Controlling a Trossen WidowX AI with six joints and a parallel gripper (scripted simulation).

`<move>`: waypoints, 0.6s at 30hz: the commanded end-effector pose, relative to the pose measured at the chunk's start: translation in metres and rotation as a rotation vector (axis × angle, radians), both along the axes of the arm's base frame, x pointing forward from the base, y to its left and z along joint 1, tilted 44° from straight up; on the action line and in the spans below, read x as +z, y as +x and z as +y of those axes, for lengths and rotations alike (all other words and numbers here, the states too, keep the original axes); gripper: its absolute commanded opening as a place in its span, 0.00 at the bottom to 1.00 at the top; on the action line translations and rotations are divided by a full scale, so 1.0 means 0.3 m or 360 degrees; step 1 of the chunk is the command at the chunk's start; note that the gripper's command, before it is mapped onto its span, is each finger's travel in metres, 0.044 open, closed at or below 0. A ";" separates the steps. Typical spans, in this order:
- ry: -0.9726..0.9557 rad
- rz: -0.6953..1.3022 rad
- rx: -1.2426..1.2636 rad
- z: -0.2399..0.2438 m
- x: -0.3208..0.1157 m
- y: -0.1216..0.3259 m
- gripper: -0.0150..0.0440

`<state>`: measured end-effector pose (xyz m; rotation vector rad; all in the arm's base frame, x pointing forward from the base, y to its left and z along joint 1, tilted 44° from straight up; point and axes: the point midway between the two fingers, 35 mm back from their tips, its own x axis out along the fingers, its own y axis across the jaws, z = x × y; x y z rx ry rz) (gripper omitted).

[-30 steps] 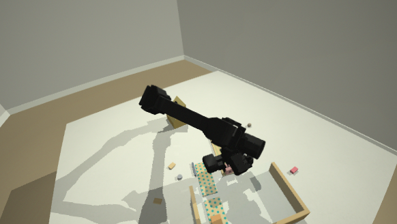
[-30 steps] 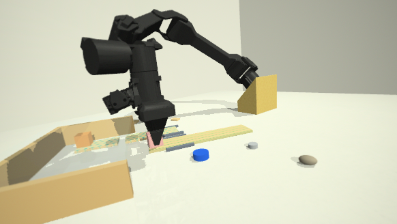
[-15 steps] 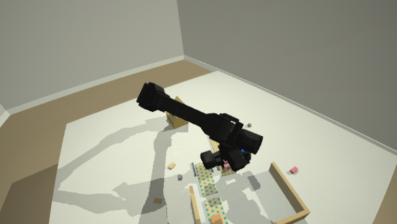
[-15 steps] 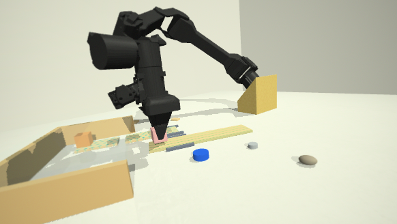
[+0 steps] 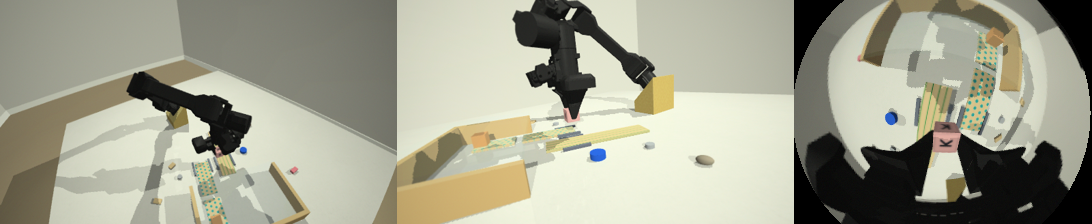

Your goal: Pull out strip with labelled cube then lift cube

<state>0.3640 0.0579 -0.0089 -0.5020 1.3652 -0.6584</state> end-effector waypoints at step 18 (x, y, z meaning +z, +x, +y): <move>0.0003 0.0009 -0.0011 -0.031 0.003 -0.214 0.25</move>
